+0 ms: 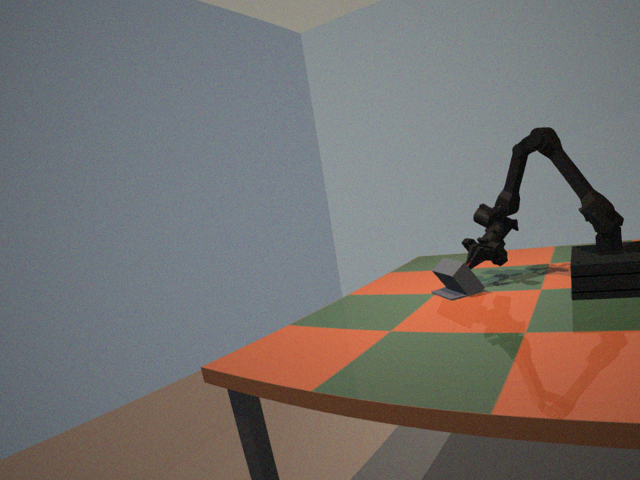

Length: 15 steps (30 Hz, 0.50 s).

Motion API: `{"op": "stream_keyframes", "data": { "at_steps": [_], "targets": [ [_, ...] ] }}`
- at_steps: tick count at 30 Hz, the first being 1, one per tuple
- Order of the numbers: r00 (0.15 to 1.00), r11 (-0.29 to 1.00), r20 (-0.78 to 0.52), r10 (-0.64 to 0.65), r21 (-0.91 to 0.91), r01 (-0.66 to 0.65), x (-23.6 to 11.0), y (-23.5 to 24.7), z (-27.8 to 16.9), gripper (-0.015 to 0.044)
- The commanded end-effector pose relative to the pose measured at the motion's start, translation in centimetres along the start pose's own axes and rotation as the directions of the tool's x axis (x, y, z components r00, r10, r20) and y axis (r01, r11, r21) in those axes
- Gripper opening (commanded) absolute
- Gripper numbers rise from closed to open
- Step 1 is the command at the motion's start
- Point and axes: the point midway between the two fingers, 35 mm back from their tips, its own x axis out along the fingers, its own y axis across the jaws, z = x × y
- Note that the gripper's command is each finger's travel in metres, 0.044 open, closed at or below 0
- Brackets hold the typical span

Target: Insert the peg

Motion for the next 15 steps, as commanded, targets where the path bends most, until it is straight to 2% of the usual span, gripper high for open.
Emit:
{"op": "stream_keyframes", "data": {
  "at_steps": [1, 7, 15],
  "targets": [
    [1.000, 1.000, 0.000, 0.000, 0.000, 0.000, -0.02, 0.00, 0.00, 0.0000],
    [1.000, 1.000, 0.000, 0.000, 0.000, 0.000, -0.02, 0.00, 0.00, 0.0000],
    [1.000, 1.000, 0.000, 0.000, 0.000, 0.000, -0.02, 0.00, 0.00, 0.0210]
  ]
}}
